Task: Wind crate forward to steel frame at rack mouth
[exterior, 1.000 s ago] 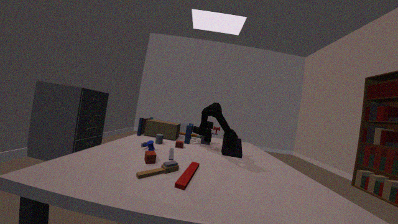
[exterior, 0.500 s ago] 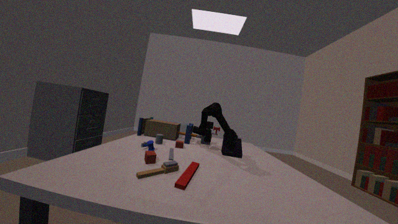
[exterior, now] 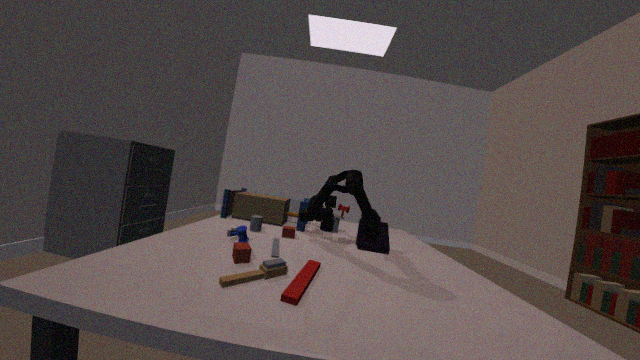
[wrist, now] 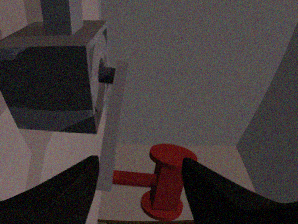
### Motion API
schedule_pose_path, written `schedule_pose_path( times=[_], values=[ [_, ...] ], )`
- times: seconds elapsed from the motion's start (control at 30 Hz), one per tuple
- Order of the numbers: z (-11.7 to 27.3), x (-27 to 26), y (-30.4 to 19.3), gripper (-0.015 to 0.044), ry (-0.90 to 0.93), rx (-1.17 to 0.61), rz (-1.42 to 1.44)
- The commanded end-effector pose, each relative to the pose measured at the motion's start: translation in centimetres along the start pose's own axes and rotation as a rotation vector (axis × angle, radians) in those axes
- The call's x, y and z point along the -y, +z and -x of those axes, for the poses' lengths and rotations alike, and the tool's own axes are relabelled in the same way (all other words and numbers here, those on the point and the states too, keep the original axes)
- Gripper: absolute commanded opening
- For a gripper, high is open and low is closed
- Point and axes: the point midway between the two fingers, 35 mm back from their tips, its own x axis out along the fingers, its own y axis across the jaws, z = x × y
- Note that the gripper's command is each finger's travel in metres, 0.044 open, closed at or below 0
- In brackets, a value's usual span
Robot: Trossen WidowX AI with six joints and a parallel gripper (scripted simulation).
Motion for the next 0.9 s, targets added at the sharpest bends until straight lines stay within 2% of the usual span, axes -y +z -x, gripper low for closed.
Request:
schedule_pose_path(
  times=[0.0, 0.23, 0.47, 0.87],
  values=[
    [1.1, 0.1, -0.3, 0.0240, 0.000, -0.007, -0.006],
    [1.1, 1.5, -0.1, 0.0240, 0.004, -0.004, -0.004],
    [0.8, 9.9, -0.3, 0.0240, -0.005, -0.008, -0.002],
    [0.7, 9.8, -0.3, 0.0240, -0.002, -0.008, -0.007]
  ],
)
